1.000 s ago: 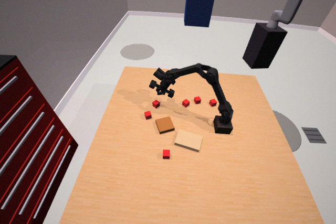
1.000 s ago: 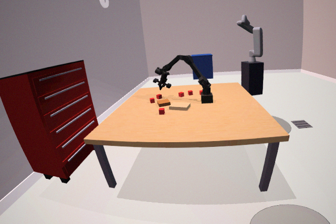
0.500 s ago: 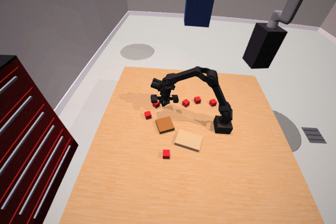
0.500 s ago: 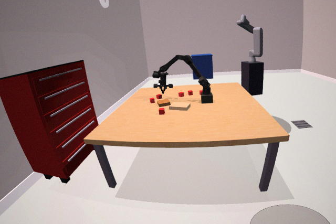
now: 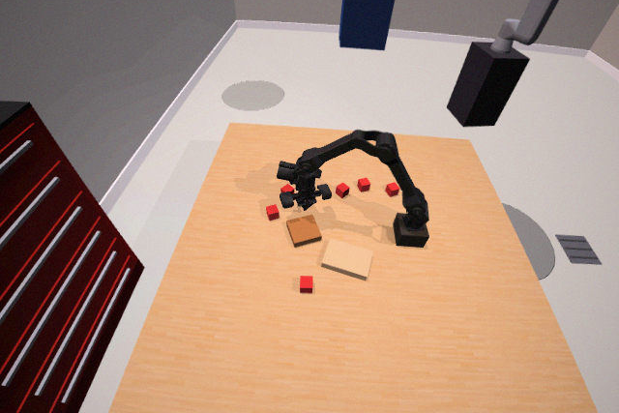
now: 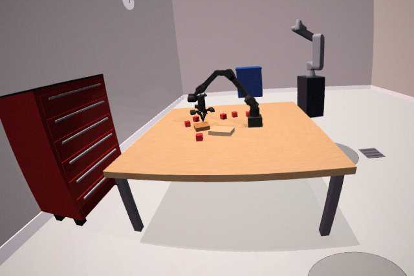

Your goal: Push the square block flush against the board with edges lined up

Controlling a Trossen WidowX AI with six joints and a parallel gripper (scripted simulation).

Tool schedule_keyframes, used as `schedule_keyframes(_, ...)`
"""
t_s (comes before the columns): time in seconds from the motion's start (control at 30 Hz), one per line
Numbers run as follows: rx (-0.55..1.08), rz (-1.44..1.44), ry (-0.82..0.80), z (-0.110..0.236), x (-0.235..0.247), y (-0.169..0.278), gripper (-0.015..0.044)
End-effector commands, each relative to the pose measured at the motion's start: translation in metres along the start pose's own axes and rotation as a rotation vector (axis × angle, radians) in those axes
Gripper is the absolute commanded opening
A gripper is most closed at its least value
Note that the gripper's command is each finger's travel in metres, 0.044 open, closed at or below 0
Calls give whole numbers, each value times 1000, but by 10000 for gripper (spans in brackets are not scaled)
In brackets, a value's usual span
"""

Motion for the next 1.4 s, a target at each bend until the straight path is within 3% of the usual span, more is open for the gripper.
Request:
schedule_keyframes(0.0, 15, 4, 22, -19, -5, 3, 0)
schedule_keyframes(1.37, 20, 4, 22, -18, -1, 66, 0)
Point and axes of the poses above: the point midway between the two fingers, 35 mm back from their tips, its own z axis back along the fingers, its own x axis across the jaws, y = z × x, the point moved 5 cm from there along z, back along the fingers, and after that the axes turned 2 degrees about -z, right-handed, at the moved point
